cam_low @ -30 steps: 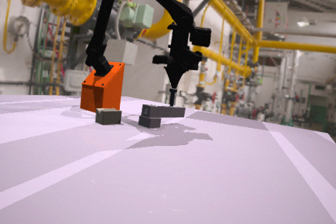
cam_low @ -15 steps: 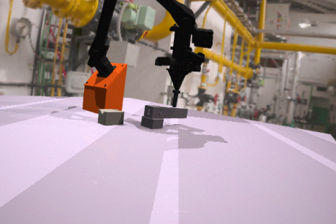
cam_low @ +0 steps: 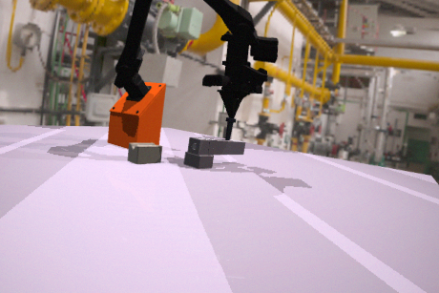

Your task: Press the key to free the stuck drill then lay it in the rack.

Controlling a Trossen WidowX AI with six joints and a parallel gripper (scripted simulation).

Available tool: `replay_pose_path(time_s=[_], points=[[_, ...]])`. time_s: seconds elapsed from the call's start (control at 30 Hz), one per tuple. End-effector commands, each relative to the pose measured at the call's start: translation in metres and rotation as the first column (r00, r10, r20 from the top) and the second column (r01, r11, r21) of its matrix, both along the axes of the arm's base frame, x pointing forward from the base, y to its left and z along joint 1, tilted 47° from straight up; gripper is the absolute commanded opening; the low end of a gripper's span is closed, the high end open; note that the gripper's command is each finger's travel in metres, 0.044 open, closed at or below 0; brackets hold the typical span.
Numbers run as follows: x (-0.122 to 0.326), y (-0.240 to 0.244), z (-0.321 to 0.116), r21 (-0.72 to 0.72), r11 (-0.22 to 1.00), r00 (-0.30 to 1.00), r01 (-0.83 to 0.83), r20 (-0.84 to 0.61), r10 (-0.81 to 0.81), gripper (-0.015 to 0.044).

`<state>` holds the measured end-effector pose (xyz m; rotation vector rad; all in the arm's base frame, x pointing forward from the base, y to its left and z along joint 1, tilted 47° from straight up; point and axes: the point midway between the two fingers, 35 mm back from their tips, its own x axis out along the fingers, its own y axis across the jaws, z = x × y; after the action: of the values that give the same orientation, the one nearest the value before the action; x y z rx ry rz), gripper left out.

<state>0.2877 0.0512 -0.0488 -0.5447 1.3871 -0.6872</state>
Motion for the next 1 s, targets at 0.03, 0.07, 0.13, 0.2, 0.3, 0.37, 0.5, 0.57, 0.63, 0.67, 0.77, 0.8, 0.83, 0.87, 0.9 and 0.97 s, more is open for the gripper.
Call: replay_pose_path(time_s=[0.03,0.07,0.13,0.2,0.3,0.37,0.5,0.57,0.63,0.67,0.77,0.8,0.83,0.87,0.9,0.97], points=[[-0.0032,-0.0082,-0.0066,-0.008,1.0,1.0,0.014,-0.013,-0.014,0.0],[-0.0034,-0.0085,-0.0068,-0.008,1.0,1.0,0.014,-0.013,-0.014,0.0],[-0.0039,-0.009,-0.0072,-0.008,1.0,1.0,0.014,-0.013,-0.014,0.0],[-0.0044,-0.0095,-0.0075,-0.008,1.0,1.0,0.014,-0.013,-0.014,0.0],[-0.0049,-0.0102,-0.008,-0.008,1.0,1.0,0.014,-0.013,-0.014,0.0],[-0.0052,-0.0107,-0.0084,-0.008,1.0,1.0,0.014,-0.014,-0.014,0.0],[-0.0059,-0.012,-0.0094,-0.008,1.0,1.0,0.014,-0.014,-0.014,0.0],[-0.0062,-0.0127,-0.0099,-0.008,1.0,1.0,0.014,-0.014,-0.014,0.0],[-0.0065,-0.0134,-0.0105,-0.008,1.0,1.0,0.014,-0.014,-0.014,0.0],[-0.0066,-0.0137,-0.0107,-0.008,1.0,1.0,0.014,-0.014,-0.014,0.0],[-0.0069,-0.0145,-0.0113,-0.008,1.0,1.0,0.014,-0.014,-0.014,0.0],[-0.007,-0.0148,-0.0115,-0.008,1.0,1.0,0.014,-0.014,-0.014,0.0],[-0.0071,-0.0152,-0.0118,-0.008,1.0,1.0,0.014,-0.014,-0.014,0.0],[-0.0071,-0.0156,-0.0121,-0.008,1.0,1.0,0.014,-0.014,-0.014,0.0],[-0.0072,-0.0159,-0.0123,-0.008,1.0,1.0,0.014,-0.014,-0.014,0.0],[-0.0072,-0.0165,-0.0127,-0.008,1.0,1.0,0.014,-0.014,-0.014,0.0]])
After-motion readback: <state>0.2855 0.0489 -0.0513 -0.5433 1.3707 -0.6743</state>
